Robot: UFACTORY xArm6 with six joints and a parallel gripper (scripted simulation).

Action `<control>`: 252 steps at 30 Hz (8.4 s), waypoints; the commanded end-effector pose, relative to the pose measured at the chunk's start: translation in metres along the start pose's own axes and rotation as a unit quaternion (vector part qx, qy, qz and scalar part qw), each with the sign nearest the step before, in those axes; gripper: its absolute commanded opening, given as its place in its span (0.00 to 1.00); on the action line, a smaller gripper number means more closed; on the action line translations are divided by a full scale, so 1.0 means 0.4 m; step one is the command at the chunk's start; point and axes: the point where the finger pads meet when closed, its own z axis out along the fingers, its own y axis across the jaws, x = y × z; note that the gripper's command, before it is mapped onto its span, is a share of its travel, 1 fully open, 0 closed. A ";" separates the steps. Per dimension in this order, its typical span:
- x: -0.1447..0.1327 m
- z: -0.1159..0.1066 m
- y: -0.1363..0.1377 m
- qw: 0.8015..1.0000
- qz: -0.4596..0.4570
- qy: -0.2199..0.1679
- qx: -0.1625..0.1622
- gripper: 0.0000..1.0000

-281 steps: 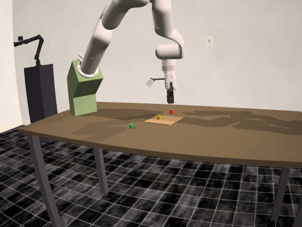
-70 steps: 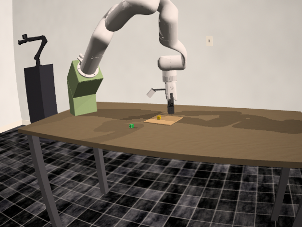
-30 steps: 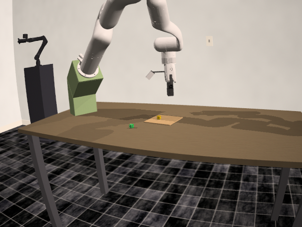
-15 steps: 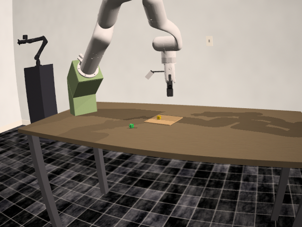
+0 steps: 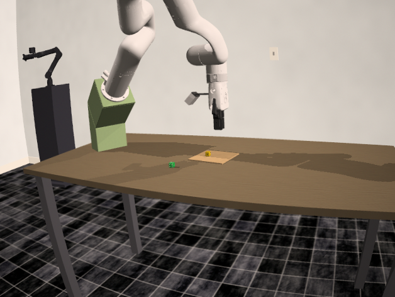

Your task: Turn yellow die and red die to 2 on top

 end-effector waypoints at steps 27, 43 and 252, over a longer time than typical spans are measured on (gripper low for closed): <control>-0.003 0.161 -0.002 1.000 0.001 0.000 -0.001 0.11; -0.003 0.238 -0.002 1.000 0.001 0.000 -0.001 0.11; -0.003 -0.185 -0.004 1.000 0.001 0.000 -0.001 1.00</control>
